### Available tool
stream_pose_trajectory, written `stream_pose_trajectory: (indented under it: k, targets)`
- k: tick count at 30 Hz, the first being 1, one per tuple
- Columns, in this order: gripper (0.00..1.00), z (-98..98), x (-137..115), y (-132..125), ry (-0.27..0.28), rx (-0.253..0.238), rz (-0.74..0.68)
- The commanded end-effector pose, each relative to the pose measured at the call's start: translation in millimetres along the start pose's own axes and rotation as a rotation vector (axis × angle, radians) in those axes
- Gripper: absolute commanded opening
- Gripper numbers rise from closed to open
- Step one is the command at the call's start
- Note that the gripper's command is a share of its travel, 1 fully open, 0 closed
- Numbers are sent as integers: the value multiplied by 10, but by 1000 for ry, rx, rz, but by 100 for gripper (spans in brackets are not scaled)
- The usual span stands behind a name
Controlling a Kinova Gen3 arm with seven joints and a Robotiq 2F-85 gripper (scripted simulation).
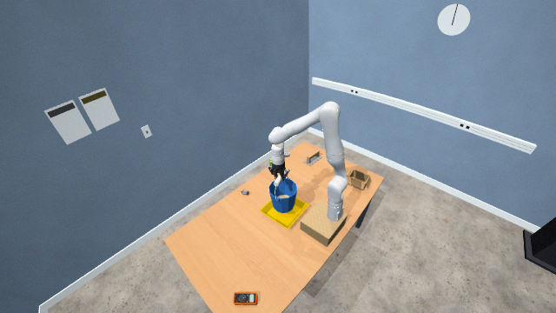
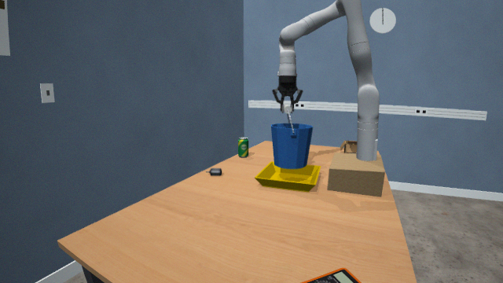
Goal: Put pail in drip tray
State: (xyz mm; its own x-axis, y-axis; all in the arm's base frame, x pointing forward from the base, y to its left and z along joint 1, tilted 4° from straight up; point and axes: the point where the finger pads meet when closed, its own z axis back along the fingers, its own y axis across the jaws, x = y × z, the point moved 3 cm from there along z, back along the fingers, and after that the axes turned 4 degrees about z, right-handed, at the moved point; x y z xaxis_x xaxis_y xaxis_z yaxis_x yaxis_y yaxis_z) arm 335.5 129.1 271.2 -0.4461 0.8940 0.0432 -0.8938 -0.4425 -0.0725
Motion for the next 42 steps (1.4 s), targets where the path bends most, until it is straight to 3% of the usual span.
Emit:
stream_pose_trajectory:
  k: [1, 42]
  targets:
    - [10, -41, 5, -3, 2, 1, 1]
    - [10, -443, -7, 9, 1, 2, 2]
